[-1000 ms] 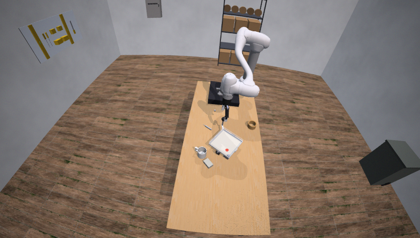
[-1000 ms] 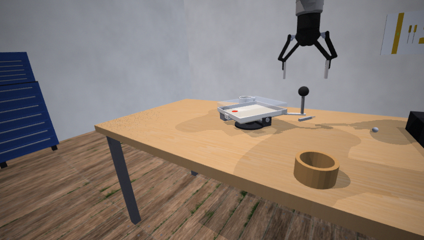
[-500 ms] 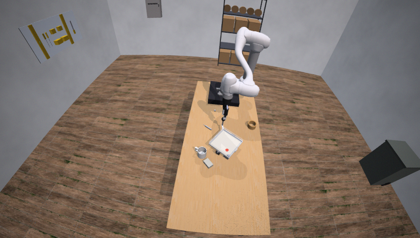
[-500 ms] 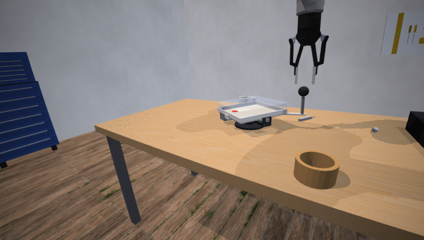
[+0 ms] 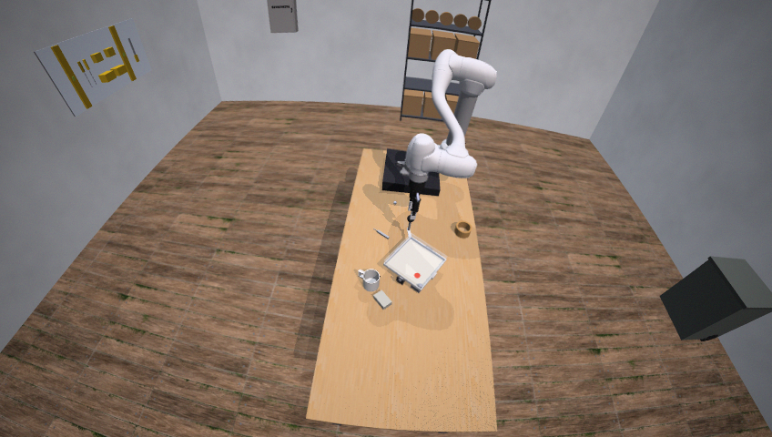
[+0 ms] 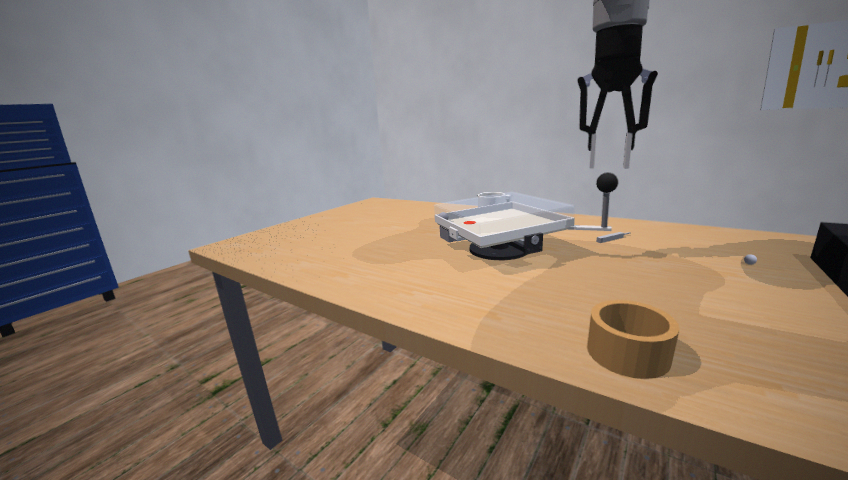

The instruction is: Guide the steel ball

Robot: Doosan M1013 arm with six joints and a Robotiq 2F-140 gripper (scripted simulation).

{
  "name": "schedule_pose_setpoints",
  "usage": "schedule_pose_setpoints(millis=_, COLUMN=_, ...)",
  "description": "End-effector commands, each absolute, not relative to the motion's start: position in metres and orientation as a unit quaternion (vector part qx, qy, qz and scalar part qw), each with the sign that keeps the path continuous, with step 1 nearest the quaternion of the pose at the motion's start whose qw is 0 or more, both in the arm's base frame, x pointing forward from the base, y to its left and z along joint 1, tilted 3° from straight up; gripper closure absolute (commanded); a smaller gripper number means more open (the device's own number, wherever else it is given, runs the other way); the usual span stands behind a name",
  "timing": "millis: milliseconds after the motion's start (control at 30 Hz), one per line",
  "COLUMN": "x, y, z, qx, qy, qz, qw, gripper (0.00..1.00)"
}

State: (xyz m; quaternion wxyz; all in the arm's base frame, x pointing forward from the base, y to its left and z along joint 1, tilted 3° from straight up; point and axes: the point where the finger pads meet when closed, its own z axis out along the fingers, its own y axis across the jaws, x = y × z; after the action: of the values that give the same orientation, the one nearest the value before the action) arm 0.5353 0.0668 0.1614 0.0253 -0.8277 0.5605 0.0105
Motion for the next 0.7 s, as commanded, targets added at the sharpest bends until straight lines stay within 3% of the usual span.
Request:
schedule_pose_setpoints(millis=0, x=0.5353, y=0.0668, z=0.1615, qx=-0.828, qy=0.561, qz=0.011, qw=0.025, gripper=0.64)
schedule_pose_setpoints(millis=667, x=0.5354, y=0.0669, z=0.1587, qx=-0.828, qy=0.561, qz=0.011, qw=0.025, gripper=0.64)
